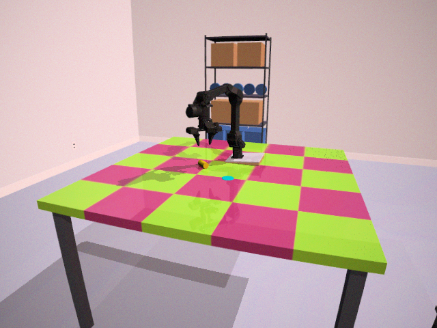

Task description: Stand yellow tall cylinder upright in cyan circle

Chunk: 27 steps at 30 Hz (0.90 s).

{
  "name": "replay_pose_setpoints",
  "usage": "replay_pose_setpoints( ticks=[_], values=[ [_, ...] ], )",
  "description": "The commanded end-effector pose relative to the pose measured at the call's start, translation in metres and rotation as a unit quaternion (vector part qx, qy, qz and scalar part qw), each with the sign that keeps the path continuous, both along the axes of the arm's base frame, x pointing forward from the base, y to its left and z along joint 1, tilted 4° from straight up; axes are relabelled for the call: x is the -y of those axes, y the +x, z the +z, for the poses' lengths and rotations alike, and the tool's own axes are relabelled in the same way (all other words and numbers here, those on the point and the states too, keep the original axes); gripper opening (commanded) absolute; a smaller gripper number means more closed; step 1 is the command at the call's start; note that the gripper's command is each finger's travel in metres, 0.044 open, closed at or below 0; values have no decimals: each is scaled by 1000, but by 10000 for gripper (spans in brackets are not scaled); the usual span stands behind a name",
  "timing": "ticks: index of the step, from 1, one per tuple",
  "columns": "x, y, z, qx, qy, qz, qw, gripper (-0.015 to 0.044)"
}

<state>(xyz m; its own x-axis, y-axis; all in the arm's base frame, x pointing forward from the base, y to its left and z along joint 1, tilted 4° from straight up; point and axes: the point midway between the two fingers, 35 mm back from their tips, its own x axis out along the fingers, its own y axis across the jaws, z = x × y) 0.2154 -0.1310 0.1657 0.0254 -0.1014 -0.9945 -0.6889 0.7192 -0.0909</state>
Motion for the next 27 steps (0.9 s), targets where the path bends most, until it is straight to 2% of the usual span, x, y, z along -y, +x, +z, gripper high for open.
replay_pose_setpoints(
  ticks=[1, 4, 12, 16, 24, 27],
  values=[
    [-3, 0, -3, -3, 8, 13, 1000, 309],
    [0, 3, -19, -3, 8, 13, 1000, 309],
    [7, 3, -106, -3, 8, 13, 1000, 309],
    [7, 2, -113, -3, 8, 13, 1000, 309],
    [7, 2, -113, -3, 8, 13, 1000, 105],
    [7, 2, -113, -3, 8, 13, 1000, 105]
  ],
)
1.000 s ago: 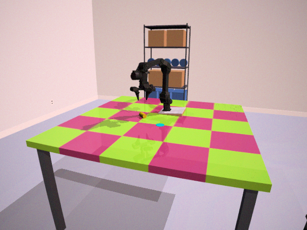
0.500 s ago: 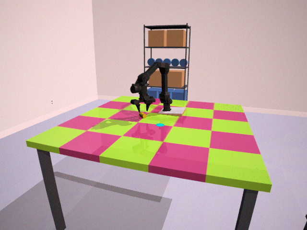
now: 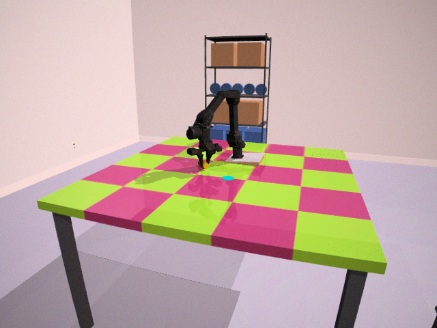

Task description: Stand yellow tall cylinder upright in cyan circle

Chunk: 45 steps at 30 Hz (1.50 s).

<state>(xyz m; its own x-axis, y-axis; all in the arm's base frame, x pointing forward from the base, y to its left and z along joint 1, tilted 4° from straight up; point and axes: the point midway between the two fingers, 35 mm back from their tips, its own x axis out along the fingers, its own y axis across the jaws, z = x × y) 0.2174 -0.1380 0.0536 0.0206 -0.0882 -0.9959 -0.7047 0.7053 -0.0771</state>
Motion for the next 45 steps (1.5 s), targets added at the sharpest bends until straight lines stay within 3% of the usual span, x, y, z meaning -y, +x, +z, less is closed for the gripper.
replay_pose_setpoints(
  ticks=[1, 36, 45],
  values=[
    [0, 0, 0, 0, 1, 2, 1000, 105],
    [-9, -2, 107, 1, 2, 2, 1000, 105],
    [-15, 7, 111, 1, 2, 12, 1000, 105]
  ],
)
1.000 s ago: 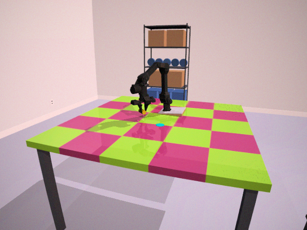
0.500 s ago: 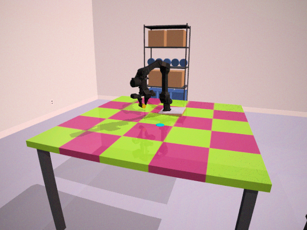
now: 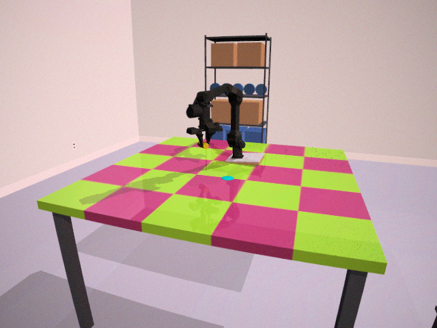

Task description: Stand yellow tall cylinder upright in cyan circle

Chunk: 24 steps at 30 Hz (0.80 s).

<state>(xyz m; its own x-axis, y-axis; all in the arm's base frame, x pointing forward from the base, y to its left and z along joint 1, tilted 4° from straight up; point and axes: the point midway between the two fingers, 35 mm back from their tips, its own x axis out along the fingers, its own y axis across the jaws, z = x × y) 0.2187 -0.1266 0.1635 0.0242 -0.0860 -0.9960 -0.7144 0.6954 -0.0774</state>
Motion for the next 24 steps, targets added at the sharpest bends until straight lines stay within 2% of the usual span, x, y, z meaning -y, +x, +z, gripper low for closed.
replay_pose_setpoints(
  ticks=[1, 24],
  values=[
    [-5, 7, 1, 0, 1, 7, 1000, 105],
    [-47, 54, 7, 1, 3, 62, 998, 105]
  ],
)
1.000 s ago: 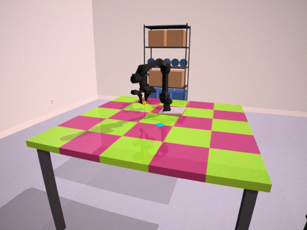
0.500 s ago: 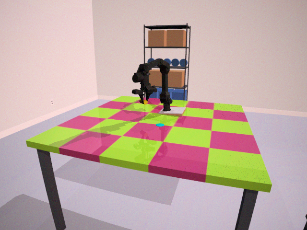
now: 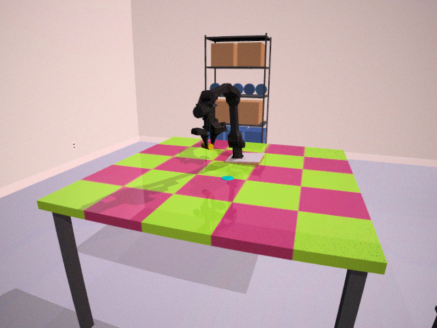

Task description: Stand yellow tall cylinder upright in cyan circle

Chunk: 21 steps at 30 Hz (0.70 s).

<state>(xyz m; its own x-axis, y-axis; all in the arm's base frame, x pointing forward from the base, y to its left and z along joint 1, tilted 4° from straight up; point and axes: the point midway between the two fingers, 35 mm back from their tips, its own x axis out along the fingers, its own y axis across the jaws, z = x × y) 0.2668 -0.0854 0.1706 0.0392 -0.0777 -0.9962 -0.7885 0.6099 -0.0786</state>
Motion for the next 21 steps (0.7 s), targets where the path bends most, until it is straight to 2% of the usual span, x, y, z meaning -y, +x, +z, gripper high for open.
replay_pose_setpoints(
  ticks=[1, 21],
  values=[
    [-8, 7, 0, -2, 1, 8, 1000, 105],
    [-52, 40, 3, -5, 2, 52, 999, 105]
  ],
)
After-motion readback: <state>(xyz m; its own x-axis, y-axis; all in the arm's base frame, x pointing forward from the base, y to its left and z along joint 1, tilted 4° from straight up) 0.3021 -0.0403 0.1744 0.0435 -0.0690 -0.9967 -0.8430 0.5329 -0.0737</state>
